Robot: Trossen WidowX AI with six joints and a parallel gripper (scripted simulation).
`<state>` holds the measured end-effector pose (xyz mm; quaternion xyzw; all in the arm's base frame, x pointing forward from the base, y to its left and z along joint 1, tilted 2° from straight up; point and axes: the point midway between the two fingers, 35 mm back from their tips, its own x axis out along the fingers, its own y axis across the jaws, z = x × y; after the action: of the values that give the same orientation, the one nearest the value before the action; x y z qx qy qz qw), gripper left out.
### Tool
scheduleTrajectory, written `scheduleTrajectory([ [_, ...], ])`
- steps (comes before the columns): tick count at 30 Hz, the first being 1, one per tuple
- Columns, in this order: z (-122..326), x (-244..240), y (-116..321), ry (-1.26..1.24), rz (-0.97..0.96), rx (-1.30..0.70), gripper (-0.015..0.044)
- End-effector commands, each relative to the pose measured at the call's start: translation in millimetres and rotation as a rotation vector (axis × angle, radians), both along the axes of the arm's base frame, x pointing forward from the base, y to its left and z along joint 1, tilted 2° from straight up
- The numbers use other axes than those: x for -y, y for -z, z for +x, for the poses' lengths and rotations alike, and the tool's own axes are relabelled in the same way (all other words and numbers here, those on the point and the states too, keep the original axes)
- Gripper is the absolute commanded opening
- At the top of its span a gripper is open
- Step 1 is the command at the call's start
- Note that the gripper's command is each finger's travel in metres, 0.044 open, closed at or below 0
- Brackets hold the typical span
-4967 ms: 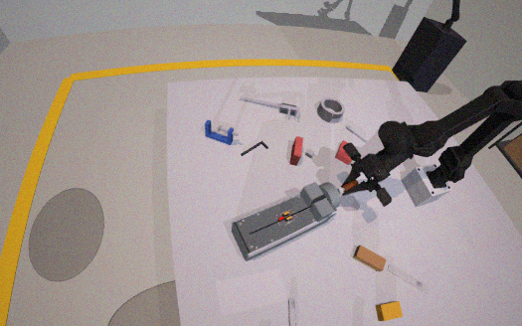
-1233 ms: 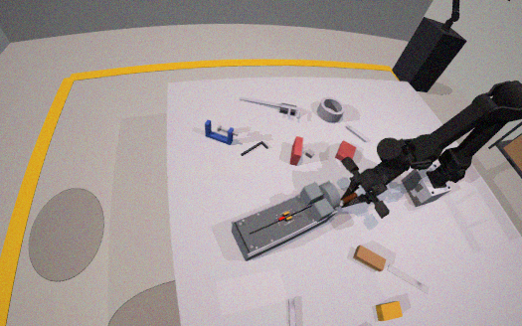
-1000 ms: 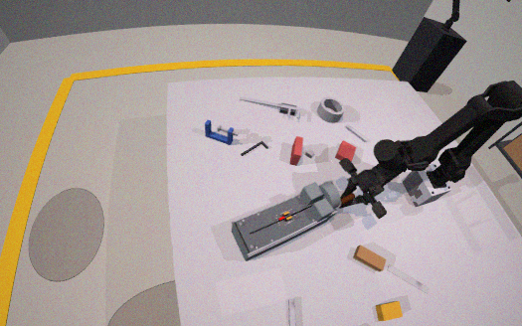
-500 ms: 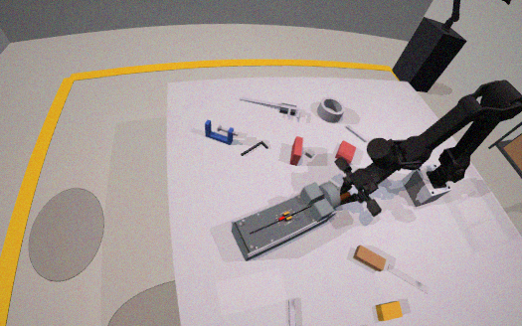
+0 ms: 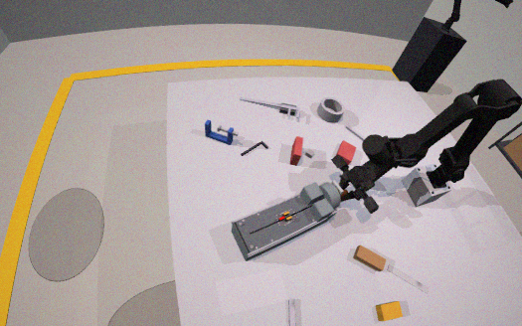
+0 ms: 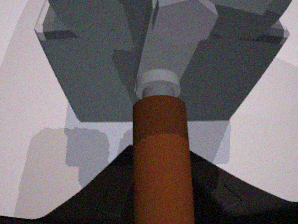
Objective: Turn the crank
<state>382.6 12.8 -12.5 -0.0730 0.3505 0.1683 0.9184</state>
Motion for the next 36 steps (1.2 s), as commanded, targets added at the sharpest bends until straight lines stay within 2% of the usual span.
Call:
scheduleTrajectory([
  [1, 3.4, 8.8, 0.9, 0.015, -0.012, 0.000, 0.0000],
  [36, 6.5, 16.3, -2.5, 0.015, -0.012, 0.000, 0.0000],
])
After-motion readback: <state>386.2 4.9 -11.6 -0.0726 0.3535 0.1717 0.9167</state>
